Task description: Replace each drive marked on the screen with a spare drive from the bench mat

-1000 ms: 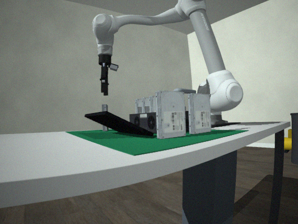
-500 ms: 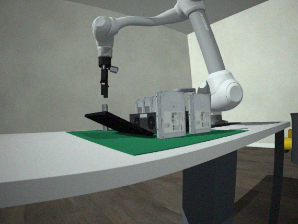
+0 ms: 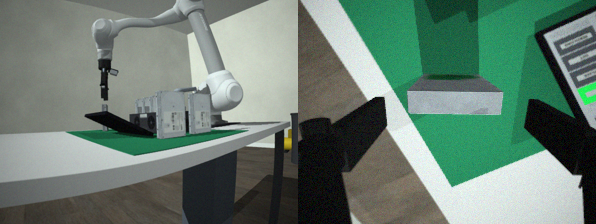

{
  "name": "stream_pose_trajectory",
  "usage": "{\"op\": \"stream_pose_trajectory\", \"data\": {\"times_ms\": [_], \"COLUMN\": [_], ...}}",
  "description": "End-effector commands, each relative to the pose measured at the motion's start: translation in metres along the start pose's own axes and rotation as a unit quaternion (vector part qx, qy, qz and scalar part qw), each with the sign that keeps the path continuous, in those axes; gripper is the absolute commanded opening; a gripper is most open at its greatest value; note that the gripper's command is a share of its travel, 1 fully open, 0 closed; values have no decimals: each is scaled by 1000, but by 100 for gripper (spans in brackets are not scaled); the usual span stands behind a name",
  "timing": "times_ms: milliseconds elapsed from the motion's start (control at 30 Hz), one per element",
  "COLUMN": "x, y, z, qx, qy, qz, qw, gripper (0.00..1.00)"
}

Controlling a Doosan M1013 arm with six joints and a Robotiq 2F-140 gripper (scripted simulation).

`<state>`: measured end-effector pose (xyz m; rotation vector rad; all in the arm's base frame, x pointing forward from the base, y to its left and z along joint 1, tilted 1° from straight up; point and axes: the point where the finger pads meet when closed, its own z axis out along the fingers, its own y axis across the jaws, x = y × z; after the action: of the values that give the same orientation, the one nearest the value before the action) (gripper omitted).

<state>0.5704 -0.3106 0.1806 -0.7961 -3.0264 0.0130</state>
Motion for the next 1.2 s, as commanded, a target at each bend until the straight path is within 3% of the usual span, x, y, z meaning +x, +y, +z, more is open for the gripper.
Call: {"op": "stream_pose_trajectory", "data": {"times_ms": [0, 1167], "x": [0, -1], "y": [0, 0], "z": [2, 8], "qx": [0, 0], "qy": [-1, -1], "qz": [0, 0], "qw": [1000, 1000], "gripper": [89, 89]}}
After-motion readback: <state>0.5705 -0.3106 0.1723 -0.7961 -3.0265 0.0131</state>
